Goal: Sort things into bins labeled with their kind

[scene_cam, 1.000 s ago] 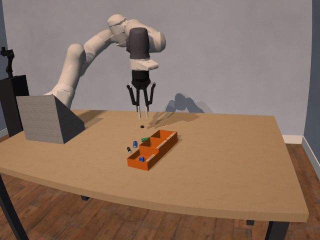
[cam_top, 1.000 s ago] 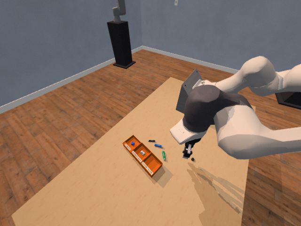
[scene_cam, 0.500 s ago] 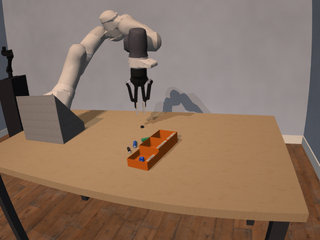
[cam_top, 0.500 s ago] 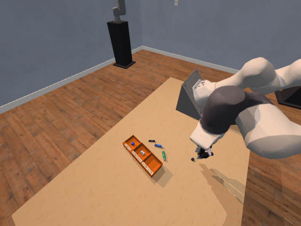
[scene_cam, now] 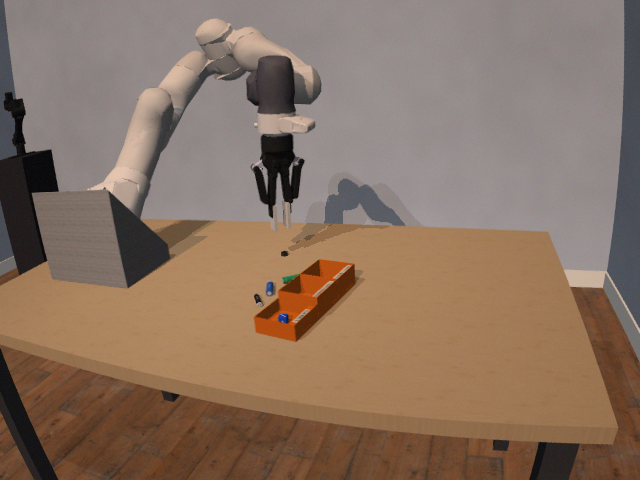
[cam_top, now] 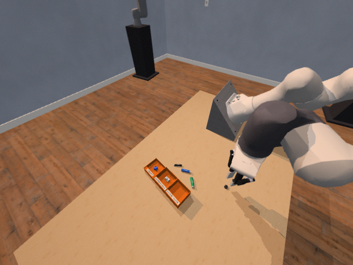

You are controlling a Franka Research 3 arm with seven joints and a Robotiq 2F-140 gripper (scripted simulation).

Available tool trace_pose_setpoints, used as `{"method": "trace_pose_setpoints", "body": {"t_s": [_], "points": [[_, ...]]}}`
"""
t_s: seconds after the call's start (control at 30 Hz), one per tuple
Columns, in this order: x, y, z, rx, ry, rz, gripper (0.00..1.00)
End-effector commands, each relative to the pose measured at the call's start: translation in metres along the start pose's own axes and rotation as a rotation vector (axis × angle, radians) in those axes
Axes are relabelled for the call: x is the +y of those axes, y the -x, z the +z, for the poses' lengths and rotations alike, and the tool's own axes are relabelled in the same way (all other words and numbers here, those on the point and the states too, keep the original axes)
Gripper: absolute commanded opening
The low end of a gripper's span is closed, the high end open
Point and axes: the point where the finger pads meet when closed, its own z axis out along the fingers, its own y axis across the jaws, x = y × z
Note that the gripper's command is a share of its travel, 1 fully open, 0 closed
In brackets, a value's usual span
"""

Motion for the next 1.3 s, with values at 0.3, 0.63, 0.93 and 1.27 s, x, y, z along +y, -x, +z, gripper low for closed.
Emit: {"method": "trace_pose_setpoints", "body": {"t_s": [0.3, 0.63, 0.93, 1.27], "points": [[0.0013, -0.0038, -0.0004, 0.048, 0.010, -0.285, 0.19], [0.0009, -0.0039, -0.0005, 0.072, 0.014, -0.431, 0.19], [0.0006, -0.0036, -0.0004, 0.088, 0.017, -0.556, 0.19], [0.0000, -0.0034, -0.0004, 0.091, 0.018, -0.586, 0.19]]}}
